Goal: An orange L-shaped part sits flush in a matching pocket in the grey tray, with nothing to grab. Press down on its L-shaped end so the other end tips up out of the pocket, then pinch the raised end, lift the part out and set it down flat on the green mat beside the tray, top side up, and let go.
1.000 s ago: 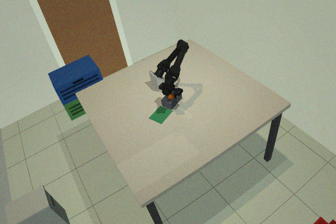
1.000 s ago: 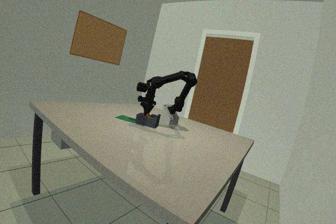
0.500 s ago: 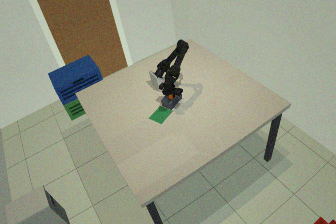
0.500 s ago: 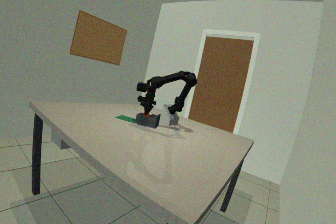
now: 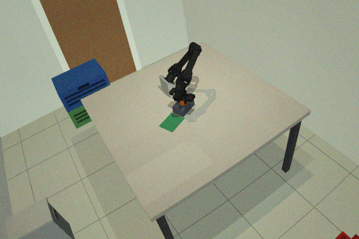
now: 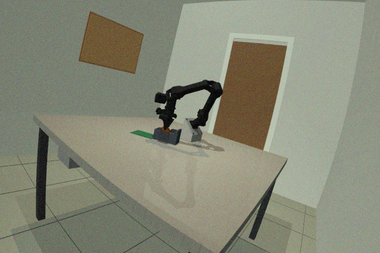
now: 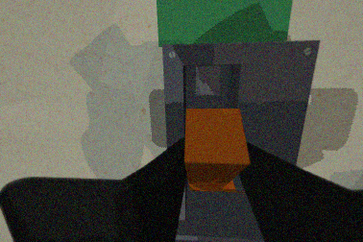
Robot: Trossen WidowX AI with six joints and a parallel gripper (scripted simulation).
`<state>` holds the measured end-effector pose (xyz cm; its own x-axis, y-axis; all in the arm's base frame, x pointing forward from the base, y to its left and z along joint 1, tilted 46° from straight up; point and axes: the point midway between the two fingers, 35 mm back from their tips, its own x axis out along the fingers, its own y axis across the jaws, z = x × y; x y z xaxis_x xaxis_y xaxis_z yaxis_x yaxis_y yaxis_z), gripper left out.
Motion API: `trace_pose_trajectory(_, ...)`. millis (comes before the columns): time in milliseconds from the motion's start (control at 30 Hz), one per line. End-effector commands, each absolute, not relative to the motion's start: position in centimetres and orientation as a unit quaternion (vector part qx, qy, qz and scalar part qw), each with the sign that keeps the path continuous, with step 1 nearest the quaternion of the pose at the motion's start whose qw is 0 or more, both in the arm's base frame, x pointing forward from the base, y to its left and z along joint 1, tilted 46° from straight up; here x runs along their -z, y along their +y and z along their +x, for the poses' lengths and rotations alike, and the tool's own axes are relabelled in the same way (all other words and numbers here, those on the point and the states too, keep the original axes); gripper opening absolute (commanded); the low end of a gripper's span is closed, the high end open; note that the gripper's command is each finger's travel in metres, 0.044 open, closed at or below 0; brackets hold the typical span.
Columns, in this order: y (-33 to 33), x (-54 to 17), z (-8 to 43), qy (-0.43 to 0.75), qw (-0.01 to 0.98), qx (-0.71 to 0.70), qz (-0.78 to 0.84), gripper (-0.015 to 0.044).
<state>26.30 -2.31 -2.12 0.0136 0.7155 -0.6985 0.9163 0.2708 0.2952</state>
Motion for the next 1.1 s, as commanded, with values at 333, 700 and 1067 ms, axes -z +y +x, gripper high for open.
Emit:
trace_pose_trajectory(333, -4.0, 0.5, 26.3, 0.690, 0.397, 0.126, 0.592, 0.0000)
trace_pose_trajectory(700, -5.2, -0.7, 26.2, 0.691, 0.396, 0.126, 0.592, 0.0000)
trace_pose_trajectory(1067, -6.5, -1.9, 26.2, 0.691, 0.396, 0.127, 0.592, 0.0000)
